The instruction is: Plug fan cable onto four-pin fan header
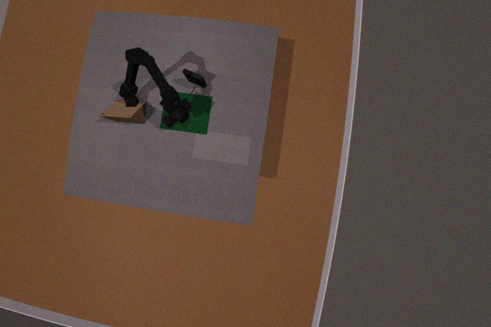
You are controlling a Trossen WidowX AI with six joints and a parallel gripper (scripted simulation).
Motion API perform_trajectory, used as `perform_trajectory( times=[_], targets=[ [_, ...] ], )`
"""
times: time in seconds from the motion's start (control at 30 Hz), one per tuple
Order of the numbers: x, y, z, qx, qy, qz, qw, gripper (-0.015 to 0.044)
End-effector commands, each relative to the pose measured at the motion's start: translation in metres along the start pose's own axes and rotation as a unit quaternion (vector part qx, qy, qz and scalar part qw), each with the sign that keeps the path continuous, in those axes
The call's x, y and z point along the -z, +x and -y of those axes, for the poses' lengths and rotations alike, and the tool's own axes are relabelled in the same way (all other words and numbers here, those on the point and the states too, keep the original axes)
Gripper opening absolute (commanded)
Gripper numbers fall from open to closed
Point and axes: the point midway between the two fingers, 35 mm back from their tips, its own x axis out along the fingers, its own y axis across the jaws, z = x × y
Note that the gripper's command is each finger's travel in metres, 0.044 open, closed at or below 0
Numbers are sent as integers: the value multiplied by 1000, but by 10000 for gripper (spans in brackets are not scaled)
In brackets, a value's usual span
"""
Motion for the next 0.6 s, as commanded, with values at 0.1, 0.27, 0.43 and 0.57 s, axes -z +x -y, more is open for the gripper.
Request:
perform_trajectory(
  times=[0.1,0.27,0.43,0.57],
  targets=[
    [0,0,0,0,0,0,1000,20],
    [-1,-11,0,0,1,0,1000,0],
    [0,-50,1,-1,4,-1,1000,0],
    [-1,-49,1,-1,7,-1,1000,0]
  ],
)
